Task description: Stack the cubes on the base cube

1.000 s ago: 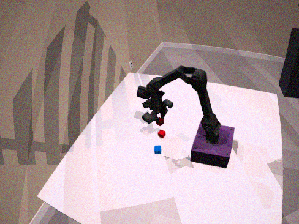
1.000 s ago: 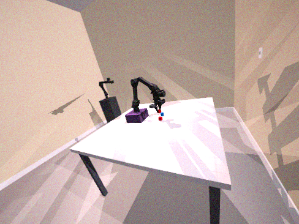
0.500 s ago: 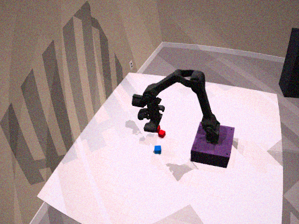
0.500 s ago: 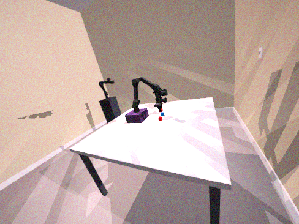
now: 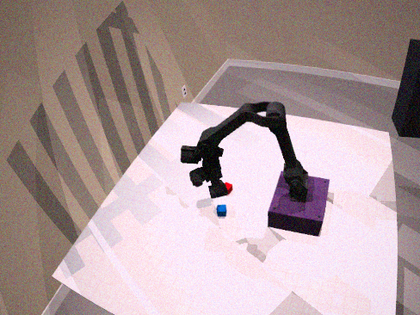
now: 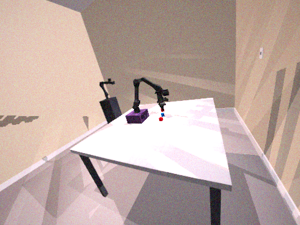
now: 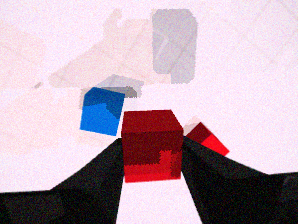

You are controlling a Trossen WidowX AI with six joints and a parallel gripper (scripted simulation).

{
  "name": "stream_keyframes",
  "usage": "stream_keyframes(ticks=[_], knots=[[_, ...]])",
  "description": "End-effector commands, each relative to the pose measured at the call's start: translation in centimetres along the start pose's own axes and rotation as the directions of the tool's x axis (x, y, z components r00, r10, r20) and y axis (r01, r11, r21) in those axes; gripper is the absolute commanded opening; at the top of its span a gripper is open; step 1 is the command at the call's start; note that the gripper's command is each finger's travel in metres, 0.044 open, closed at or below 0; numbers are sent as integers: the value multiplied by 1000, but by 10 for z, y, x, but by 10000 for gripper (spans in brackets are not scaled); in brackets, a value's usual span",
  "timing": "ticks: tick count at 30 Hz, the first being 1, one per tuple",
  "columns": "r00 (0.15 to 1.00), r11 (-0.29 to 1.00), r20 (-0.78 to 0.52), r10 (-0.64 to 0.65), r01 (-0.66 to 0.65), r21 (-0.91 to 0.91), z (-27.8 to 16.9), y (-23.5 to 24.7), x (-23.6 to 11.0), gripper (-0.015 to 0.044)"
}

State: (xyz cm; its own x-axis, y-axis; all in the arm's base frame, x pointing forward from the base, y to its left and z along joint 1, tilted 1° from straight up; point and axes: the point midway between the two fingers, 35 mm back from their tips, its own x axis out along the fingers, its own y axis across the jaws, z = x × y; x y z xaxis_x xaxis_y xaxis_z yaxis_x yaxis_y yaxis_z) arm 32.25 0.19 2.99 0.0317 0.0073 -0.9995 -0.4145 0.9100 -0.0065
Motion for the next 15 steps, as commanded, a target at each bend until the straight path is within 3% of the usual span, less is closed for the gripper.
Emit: stream_keyframes(ticks=[1,15], knots=[[1000,991,-1,1,-1,-136,4,12,3,105],[1000,843,0,4,-3,-539,16,52,10,105]])
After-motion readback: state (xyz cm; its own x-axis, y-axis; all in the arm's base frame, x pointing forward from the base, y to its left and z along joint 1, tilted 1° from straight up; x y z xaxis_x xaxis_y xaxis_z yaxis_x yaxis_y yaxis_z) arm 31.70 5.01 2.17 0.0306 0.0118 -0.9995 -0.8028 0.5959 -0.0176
